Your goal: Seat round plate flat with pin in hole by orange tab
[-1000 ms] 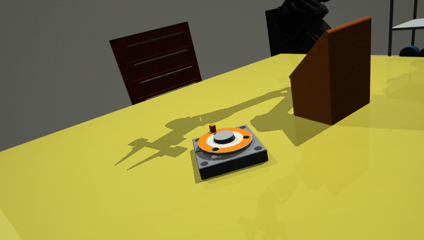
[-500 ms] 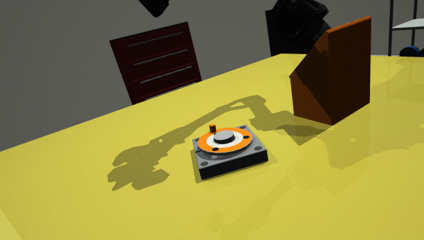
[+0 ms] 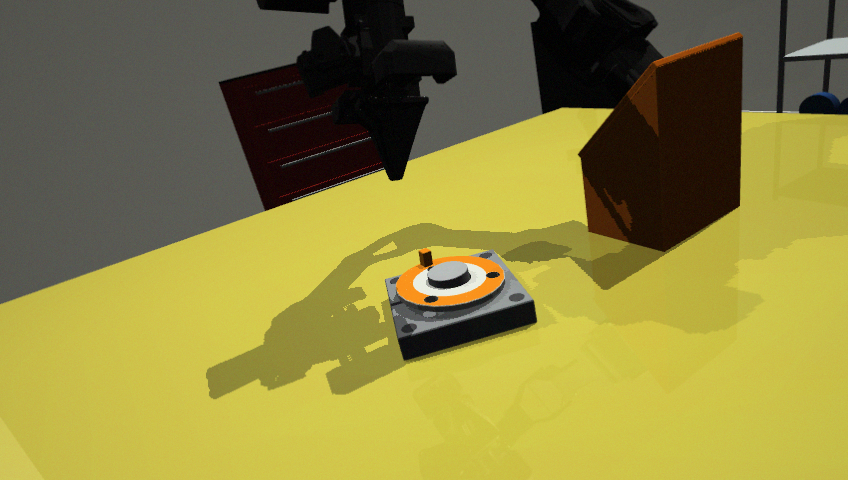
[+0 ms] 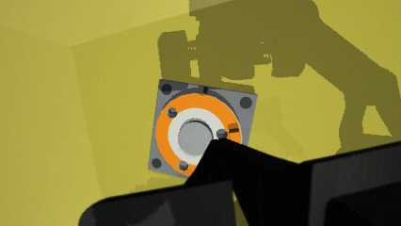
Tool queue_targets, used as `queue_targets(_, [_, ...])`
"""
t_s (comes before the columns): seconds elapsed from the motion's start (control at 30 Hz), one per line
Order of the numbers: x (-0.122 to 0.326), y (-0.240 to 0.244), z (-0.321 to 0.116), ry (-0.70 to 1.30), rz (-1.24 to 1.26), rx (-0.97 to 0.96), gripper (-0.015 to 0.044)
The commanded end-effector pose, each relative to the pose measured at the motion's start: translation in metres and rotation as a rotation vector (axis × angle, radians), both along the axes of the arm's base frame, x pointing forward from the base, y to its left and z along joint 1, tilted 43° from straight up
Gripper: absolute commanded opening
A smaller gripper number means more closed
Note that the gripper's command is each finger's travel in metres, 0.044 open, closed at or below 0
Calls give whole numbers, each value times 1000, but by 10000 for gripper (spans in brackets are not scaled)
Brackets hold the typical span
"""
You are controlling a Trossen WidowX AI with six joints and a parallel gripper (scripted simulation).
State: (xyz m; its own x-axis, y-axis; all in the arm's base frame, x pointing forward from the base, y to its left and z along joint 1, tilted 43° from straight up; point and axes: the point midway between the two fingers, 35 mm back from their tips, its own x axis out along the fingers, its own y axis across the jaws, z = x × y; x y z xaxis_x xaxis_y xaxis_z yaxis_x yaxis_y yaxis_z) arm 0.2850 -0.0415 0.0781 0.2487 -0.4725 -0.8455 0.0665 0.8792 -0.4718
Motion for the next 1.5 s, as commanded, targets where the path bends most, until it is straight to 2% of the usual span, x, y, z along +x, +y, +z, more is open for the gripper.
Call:
queue_targets(0.0, [-15,-21,-22,145,-113,-167,0])
queue_targets(0.13, [-22,-28,-29,196,-145,-238,0])
queue_targets(0.33, [-22,-30,-32,196,-145,-238,0])
queue_targets(0.67, [-24,-60,-65,196,-145,-241,0])
queue_targets(1.47, [-3,-65,-63,195,-146,-241,0])
